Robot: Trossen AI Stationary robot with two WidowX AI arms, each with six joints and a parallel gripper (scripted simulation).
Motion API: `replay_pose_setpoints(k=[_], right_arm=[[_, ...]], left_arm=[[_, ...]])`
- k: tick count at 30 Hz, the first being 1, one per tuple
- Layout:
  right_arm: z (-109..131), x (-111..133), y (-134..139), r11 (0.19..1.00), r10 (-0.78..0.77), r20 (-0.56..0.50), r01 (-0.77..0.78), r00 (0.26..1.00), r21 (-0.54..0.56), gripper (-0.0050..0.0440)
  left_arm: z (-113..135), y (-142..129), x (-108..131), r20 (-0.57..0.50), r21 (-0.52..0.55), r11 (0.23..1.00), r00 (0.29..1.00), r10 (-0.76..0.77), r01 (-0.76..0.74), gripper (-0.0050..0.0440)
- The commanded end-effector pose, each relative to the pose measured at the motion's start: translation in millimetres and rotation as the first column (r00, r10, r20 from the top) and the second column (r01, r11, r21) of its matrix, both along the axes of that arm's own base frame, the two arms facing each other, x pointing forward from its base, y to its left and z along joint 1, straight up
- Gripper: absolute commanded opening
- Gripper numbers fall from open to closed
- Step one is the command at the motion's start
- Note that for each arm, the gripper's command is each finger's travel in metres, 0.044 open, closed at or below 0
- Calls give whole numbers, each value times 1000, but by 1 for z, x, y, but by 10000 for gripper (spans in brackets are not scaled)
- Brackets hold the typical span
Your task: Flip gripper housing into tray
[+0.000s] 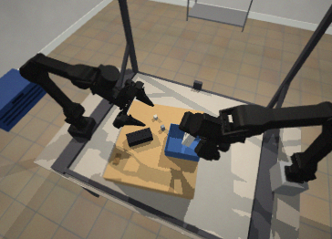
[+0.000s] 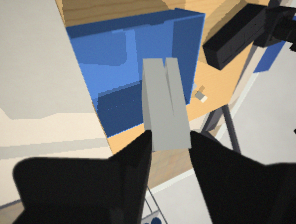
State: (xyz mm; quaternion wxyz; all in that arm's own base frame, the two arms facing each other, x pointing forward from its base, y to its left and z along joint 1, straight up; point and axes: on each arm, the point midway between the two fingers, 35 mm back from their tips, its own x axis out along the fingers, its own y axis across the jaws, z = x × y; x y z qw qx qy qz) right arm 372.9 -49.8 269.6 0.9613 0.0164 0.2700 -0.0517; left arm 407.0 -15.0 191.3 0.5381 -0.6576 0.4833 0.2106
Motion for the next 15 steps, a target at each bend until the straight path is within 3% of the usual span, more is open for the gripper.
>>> replay_pose_setpoints(k=[1, 15], right_arm=[[11, -1, 0, 1000, -2, 25, 2, 1000, -7, 436], [11, -1, 0, 1000, -2, 25, 2, 1000, -7, 436]], left_arm=[[13, 0, 7, 34, -1, 1000, 999, -6, 6, 118], [11, 0, 3, 87, 1, 1000, 996, -8, 8, 118]])
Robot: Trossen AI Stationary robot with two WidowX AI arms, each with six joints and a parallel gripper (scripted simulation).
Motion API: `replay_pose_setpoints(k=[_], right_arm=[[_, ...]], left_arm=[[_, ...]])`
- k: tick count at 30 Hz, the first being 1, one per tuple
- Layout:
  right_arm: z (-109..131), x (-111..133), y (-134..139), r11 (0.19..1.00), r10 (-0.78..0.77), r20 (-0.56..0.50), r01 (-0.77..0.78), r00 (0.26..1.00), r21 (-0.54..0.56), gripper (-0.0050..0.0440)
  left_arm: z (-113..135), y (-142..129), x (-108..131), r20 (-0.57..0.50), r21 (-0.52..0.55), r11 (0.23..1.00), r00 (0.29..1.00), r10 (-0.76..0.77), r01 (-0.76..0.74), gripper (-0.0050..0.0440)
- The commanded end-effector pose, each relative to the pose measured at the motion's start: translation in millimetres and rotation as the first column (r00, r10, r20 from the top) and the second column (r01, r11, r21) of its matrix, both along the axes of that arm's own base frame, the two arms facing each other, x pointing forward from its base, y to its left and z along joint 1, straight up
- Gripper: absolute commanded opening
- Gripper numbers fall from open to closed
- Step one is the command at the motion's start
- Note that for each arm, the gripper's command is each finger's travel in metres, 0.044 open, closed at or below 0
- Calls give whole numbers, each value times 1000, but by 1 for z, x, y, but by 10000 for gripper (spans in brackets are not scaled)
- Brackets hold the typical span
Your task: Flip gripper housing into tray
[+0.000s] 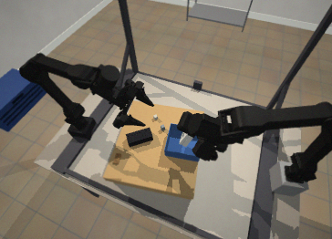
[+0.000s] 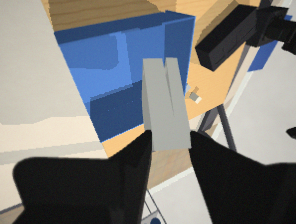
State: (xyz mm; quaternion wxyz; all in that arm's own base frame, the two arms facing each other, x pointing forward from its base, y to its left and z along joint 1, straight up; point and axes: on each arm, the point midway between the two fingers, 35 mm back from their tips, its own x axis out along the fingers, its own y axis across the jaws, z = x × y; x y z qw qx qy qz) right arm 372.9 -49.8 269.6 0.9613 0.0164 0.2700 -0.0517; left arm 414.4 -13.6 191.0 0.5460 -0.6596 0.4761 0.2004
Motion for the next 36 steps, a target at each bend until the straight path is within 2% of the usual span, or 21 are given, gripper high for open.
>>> replay_pose_setpoints(k=[1, 25, 36], right_arm=[[11, -1, 0, 1000, -2, 25, 2, 1000, -7, 436], [11, -1, 0, 1000, -2, 25, 2, 1000, -7, 436], [11, -1, 0, 1000, -2, 25, 2, 1000, -7, 436]], left_arm=[[11, -1, -6, 67, 0, 1000, 998, -6, 6, 118], [0, -1, -26, 271, 9, 1000, 962, -18, 16, 118], [-8, -1, -36, 383, 15, 1000, 924, -25, 21, 118]])
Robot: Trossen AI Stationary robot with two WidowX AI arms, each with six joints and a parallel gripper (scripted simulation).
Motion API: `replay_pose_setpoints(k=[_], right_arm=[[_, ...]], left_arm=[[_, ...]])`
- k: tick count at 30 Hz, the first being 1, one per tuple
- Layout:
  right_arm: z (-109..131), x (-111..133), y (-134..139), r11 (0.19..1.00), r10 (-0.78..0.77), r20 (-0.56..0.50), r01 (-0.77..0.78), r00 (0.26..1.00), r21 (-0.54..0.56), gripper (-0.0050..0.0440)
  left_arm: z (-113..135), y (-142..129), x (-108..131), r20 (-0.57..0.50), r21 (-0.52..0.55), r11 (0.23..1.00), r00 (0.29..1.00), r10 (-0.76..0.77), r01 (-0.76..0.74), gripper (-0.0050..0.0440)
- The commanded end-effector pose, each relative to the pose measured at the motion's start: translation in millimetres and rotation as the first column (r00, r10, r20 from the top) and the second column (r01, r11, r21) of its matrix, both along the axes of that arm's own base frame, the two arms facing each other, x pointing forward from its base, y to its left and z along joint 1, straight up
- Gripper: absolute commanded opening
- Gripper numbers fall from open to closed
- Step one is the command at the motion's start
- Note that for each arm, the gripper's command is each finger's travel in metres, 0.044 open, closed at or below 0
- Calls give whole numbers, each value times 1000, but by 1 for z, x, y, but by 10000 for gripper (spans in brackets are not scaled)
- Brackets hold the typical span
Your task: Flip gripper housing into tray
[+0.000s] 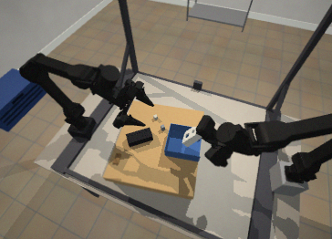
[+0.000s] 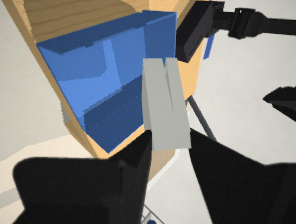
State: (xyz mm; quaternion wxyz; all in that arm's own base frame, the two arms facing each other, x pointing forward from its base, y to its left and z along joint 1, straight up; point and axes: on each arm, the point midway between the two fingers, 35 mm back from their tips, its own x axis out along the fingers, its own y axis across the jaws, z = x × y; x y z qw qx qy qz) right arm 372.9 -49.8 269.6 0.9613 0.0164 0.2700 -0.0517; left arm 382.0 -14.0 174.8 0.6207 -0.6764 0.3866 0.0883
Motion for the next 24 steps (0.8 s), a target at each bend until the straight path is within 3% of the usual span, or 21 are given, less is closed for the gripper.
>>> replay_pose_setpoints(k=[1, 24], right_arm=[[11, -1, 0, 1000, -2, 25, 2, 1000, -7, 436], [11, -1, 0, 1000, -2, 25, 2, 1000, -7, 436]], left_arm=[[8, -1, -5, 79, 2, 1000, 997, -6, 6, 118], [-9, 0, -20, 277, 11, 1000, 961, -17, 15, 118]])
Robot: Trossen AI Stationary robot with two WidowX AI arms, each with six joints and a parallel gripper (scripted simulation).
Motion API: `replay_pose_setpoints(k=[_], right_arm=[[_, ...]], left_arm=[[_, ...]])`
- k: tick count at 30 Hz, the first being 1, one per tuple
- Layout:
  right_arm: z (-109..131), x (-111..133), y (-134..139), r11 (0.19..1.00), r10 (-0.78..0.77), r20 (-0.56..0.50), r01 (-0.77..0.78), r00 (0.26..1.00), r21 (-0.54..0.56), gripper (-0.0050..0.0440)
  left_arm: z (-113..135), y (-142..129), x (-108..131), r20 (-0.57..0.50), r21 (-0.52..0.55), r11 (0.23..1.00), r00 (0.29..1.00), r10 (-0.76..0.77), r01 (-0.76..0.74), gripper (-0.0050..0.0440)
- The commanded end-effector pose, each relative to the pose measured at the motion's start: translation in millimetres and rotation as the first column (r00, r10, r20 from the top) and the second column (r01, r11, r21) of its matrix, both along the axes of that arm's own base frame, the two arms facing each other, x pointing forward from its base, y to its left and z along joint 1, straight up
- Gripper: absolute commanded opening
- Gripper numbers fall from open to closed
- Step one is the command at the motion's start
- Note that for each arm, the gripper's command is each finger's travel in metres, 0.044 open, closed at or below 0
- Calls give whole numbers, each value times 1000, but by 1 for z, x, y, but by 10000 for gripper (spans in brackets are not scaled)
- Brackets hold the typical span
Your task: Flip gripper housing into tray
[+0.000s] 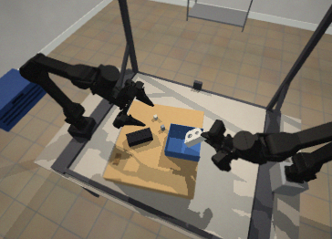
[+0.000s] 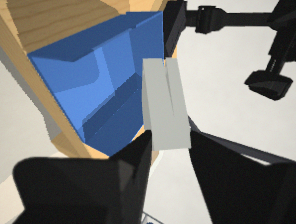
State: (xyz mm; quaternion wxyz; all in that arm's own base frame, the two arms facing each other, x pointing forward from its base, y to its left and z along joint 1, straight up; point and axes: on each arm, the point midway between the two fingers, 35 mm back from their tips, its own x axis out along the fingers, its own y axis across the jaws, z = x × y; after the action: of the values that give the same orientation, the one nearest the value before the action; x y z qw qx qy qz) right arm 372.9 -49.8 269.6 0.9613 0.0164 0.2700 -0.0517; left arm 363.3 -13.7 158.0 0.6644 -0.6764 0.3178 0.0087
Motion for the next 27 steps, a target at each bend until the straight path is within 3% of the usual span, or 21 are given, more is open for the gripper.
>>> replay_pose_setpoints(k=[1, 27], right_arm=[[11, -1, 0, 1000, -2, 25, 2, 1000, -7, 436], [11, -1, 0, 1000, -2, 25, 2, 1000, -7, 436]], left_arm=[[7, 0, -3, 64, -1, 1000, 998, -4, 4, 118], [-14, 0, -15, 278, 8, 1000, 961, -16, 15, 118]])
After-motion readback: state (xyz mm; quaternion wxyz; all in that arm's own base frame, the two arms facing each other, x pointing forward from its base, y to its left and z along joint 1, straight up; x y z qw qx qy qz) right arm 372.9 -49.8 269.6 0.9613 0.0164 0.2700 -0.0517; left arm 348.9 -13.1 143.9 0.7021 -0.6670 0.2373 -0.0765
